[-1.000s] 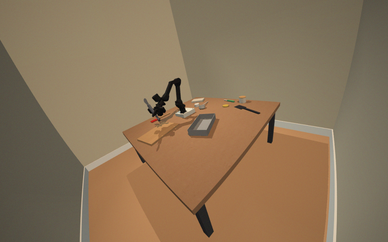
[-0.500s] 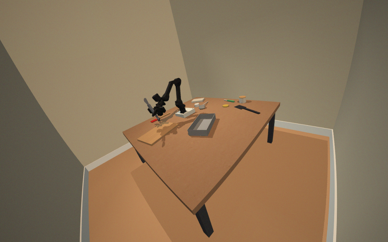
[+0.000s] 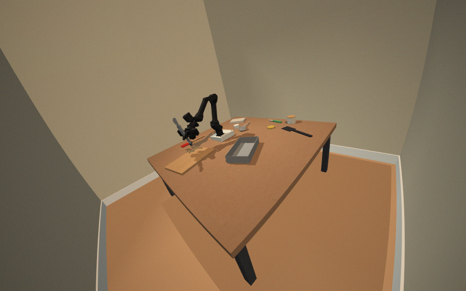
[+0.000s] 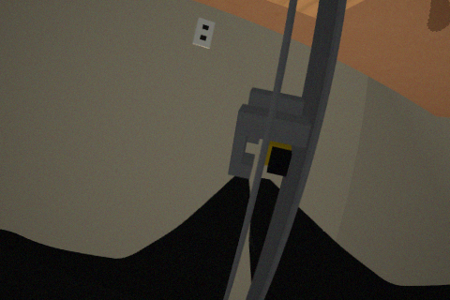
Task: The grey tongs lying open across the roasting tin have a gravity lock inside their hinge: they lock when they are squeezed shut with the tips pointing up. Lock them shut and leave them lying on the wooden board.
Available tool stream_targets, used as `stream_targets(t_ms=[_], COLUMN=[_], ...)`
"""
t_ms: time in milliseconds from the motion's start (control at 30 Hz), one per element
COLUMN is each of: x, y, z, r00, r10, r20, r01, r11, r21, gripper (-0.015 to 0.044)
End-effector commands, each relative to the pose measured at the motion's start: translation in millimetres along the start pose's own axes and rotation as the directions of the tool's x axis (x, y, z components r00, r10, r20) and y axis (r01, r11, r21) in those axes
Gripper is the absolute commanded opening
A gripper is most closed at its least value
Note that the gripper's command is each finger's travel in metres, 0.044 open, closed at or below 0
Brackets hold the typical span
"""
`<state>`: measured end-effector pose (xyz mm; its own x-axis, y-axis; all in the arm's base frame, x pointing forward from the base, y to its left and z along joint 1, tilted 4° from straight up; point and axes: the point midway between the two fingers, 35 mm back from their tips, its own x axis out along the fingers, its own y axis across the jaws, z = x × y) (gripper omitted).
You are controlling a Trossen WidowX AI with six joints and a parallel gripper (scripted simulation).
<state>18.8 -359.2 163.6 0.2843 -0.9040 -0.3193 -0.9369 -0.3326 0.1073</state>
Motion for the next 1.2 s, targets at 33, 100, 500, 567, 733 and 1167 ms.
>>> stream_targets(t_ms=[33,100,500,567,733,1167], x=[0.1,2.0,24.5,27.9,35.3,48.7], y=[-0.5,0.2,7.6,8.3,10.3,12.4], z=[-2.3,-2.6,-6.1,-6.6,-7.5,-8.8], r00=[1.000,1.000,0.987,0.982,0.966,0.899], r10=[-0.005,-0.006,-0.012,-0.014,-0.019,-0.031], r20=[-0.008,0.004,0.162,0.190,0.259,0.437], r01=[0.005,0.006,0.006,0.006,0.004,-0.006], r11=[1.000,1.000,0.999,0.999,0.998,0.996], r21=[-0.007,-0.003,0.038,0.044,0.060,0.084], gripper=[-0.0150,-0.0150,-0.0150,-0.0150,-0.0150,-0.0150])
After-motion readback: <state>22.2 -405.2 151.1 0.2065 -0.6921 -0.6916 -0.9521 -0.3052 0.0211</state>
